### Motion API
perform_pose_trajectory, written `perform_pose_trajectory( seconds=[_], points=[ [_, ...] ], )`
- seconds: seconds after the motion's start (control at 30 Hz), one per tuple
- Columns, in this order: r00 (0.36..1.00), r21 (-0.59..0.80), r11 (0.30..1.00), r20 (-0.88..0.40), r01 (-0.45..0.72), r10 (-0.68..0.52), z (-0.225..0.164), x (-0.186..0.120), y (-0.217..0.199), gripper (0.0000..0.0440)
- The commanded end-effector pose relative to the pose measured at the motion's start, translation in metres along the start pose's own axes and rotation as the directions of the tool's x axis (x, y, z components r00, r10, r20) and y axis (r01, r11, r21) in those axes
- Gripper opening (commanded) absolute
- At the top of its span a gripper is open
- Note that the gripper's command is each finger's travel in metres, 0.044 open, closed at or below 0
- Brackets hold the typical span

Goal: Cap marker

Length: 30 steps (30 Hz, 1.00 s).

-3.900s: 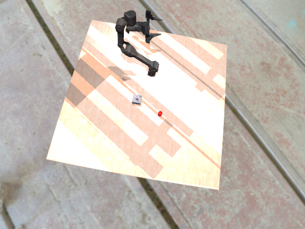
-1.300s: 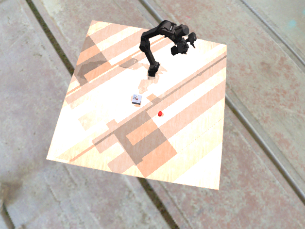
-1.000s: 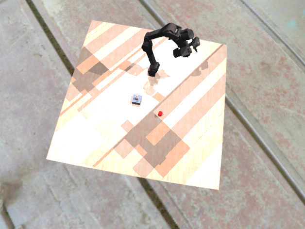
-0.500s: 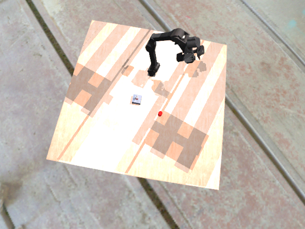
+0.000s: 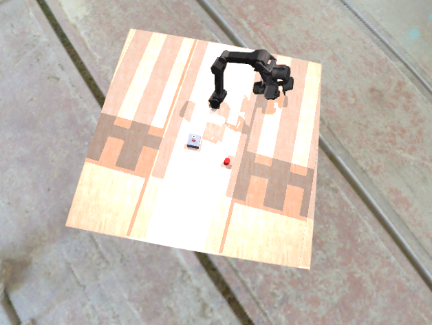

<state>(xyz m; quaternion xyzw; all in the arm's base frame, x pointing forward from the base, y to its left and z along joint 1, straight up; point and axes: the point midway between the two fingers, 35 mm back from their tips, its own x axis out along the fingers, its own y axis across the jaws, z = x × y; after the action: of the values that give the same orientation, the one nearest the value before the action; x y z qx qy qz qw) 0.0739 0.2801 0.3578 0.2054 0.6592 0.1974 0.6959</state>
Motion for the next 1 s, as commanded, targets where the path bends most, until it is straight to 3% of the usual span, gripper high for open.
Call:
perform_pose_trajectory(
  seconds=[0.0, 0.97],
  points=[
    [1.0, 0.035, 0.999, 0.006, 0.03, -0.03, 0.008, 0.011, -0.001, 0.0336],
    [0.978, 0.269, 0.943, 0.003, 0.198, -0.206, 0.069, 0.071, -0.016, 0.0338]
  ],
)
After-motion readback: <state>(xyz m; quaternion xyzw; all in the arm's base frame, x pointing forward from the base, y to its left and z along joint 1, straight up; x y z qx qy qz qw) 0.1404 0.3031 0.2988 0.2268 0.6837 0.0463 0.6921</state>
